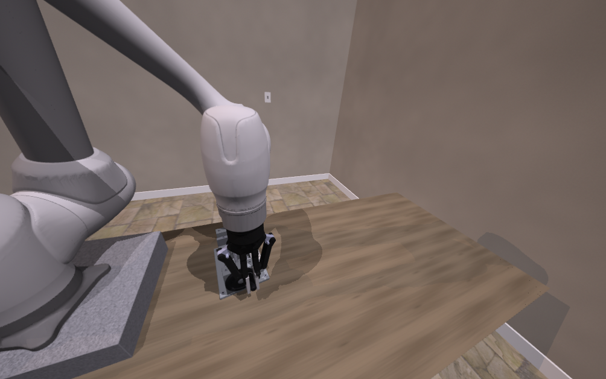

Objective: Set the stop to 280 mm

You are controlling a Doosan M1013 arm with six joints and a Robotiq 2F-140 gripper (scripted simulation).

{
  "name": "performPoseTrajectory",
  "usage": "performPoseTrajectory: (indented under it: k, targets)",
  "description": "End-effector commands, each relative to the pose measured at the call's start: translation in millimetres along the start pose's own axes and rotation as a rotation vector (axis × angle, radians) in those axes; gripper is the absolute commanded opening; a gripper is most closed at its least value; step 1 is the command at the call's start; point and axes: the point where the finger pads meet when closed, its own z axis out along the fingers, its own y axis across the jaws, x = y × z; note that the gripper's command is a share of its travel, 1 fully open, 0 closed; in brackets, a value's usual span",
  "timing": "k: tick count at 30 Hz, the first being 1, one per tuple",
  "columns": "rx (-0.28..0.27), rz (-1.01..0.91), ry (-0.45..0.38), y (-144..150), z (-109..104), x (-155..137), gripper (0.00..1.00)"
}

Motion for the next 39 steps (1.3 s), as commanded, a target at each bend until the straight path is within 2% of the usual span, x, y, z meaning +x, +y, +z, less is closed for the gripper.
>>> performPoseTrajectory:
  k: [1,39]
  targets:
    - [-0.001,0.000,0.000,0.6,-0.6,0.0,0.04]
    - [-0.001,0.000,0.000,10.9,-9.2,0.0,0.04]
